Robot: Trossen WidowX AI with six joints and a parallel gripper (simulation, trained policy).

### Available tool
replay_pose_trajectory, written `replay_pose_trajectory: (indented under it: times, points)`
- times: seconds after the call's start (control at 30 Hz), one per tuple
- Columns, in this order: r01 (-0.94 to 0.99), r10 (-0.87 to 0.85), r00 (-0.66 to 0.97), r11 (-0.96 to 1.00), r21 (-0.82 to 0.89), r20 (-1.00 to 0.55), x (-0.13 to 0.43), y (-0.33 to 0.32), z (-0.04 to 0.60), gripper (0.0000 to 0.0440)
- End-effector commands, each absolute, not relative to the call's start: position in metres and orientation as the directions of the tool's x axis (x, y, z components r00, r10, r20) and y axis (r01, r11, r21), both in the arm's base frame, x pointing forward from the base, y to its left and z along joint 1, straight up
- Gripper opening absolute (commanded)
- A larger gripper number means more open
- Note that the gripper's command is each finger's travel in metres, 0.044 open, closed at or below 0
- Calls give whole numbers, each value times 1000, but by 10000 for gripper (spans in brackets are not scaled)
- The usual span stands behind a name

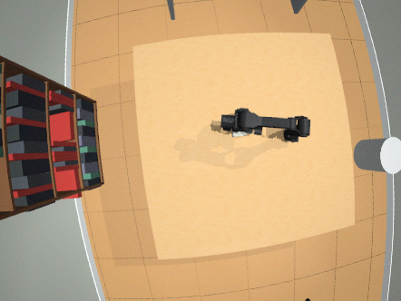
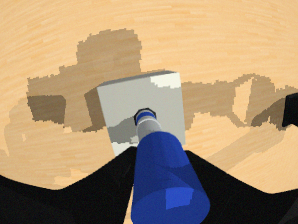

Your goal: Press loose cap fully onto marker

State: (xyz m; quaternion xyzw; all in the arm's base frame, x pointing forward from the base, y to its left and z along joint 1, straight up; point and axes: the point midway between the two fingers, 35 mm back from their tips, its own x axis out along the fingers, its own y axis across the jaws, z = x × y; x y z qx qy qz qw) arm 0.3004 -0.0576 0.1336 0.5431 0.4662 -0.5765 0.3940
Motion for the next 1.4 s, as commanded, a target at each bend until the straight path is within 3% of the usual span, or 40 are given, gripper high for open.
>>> replay_pose_trajectory:
  times: [0.0, 1.37]
  points:
    - [955, 63, -156, -246, -167, -986, 297, -57, 114, 0]
    - [983, 33, -128, -129, -131, -991, 297, -56, 82, 23]
